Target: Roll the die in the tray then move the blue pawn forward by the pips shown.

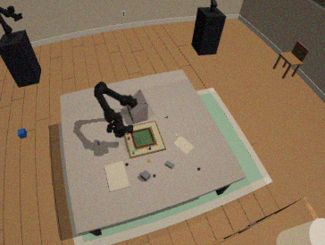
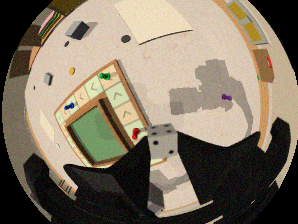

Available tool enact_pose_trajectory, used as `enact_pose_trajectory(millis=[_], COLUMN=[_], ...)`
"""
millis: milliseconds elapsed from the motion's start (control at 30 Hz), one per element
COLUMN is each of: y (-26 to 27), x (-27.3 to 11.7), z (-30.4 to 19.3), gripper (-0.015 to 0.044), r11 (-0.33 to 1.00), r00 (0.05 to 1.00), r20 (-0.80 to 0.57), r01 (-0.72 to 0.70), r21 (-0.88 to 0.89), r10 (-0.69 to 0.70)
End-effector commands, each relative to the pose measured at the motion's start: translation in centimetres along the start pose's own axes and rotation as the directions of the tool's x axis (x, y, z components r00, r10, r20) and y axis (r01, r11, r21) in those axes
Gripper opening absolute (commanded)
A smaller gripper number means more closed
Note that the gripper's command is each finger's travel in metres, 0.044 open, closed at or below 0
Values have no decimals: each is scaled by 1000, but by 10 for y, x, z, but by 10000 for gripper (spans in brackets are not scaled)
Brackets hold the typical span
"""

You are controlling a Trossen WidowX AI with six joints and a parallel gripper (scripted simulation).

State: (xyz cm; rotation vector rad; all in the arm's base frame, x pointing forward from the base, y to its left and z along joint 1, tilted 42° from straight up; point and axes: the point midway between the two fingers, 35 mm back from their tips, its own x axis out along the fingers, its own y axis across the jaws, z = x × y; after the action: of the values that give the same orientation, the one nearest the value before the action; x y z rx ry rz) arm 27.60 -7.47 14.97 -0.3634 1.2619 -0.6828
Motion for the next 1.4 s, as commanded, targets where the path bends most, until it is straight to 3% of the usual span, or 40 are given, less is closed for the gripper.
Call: enact_pose_trajectory(millis=[0, 300, 600, 1000, 1367], y=[15, 45, 74, 110, 140], x=[6, 13, 19, 27, 35], z=[-2, -5, -11, -24, -40], gripper=[0, 0, 0, 0, 0], r11=[989, 894, 713, 368, -6], r00=[1000, 1000, 1000, 1000, 1000], r20=[-13, -15, -17, -18, -17], r01=[-1, -12, -18, -20, -17], r21=[-150, -447, -701, -930, -1000], r10=[-1, 6, 9, 8, 3])
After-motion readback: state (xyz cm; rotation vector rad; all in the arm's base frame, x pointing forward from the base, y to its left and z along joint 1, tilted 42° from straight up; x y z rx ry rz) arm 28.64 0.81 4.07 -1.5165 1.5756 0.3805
